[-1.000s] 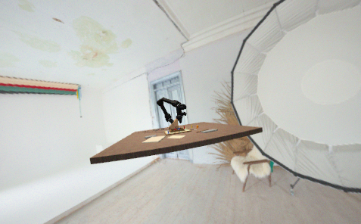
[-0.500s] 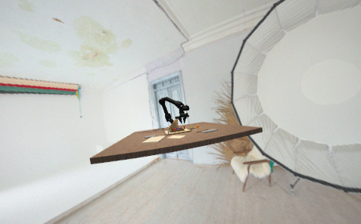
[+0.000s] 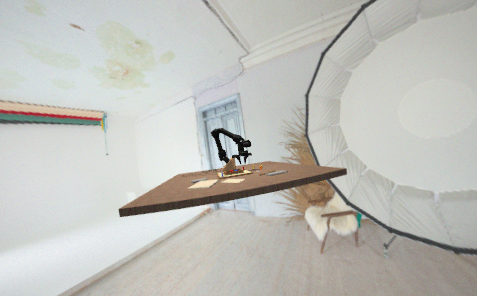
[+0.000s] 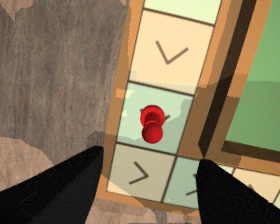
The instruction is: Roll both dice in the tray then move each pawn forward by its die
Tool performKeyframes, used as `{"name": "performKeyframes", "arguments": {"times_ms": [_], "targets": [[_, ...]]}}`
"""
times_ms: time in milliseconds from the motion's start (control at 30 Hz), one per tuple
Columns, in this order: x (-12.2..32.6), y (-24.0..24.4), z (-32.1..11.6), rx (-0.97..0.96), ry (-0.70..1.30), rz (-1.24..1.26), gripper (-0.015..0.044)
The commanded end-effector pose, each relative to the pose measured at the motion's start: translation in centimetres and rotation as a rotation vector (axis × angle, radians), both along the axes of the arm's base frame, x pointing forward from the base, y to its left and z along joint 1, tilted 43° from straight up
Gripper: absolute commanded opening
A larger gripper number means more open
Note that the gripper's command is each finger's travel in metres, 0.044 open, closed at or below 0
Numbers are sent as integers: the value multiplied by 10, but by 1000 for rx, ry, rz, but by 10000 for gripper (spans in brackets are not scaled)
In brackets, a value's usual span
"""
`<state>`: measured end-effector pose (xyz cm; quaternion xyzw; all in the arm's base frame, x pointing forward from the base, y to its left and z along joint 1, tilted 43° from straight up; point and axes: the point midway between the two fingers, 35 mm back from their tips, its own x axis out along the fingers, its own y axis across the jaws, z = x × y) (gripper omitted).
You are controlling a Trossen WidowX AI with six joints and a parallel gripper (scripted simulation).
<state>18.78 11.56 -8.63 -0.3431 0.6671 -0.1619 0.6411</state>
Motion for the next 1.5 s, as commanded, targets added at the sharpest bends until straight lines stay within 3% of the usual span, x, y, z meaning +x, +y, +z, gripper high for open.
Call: {"name": "performKeyframes", "arguments": {"times_ms": [0,1000,1167,1467], "targets": [[-1,-8,-7,-5,1,-5,200],[2,-36,-38,-6,1,-5,200],[2,-36,-38,-6,1,-5,69],[2,-36,-38,-6,1,-5,9]]}}
